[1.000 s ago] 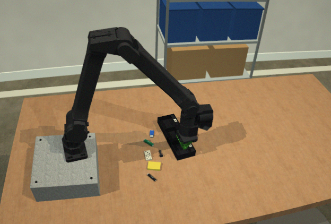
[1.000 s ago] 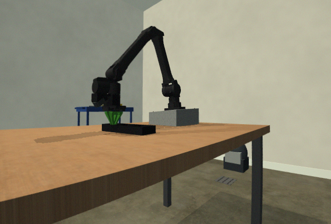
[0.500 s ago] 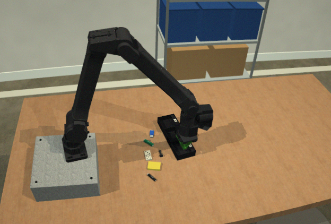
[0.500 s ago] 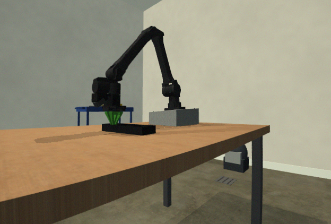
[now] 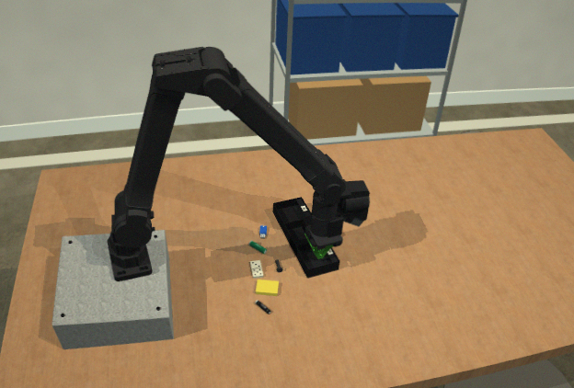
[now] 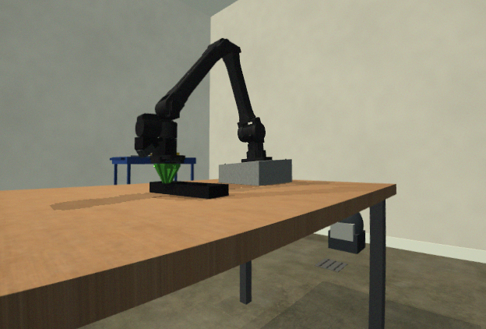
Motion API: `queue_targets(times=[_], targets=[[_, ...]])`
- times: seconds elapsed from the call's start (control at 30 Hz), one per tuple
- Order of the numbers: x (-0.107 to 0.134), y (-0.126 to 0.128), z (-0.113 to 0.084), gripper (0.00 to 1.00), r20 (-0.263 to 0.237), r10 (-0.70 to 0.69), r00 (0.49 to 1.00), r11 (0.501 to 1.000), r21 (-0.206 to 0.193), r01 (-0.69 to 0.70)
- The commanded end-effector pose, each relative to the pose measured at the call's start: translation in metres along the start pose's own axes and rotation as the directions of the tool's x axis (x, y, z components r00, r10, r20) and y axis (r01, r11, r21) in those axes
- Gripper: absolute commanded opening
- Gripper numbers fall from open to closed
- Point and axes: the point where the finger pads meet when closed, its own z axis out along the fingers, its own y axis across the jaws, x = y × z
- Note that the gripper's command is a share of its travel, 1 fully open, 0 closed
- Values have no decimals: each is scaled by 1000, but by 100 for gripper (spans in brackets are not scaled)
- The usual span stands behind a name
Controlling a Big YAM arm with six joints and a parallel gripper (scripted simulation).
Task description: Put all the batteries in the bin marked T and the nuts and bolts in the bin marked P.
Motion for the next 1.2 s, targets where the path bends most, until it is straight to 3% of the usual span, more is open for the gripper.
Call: queue_targets(times=[0.0, 0.2, 0.83, 0.93, 1.0, 1.17], targets=[[-4, -5, -9, 8, 35, -3, 999, 1000, 5, 3], [-4, -5, -9, 8, 35, -3, 999, 1000, 5, 3], [-1, 2, -34, 8, 18, -6, 1000, 1000, 2, 6], [-1, 2, -29, 8, 6, -7, 1000, 1000, 0, 7], [-10, 1, -45, 8, 40, -4, 999, 1000, 4, 4], [-24, -1, -65, 8, 68, 4, 998, 1000, 7, -5]])
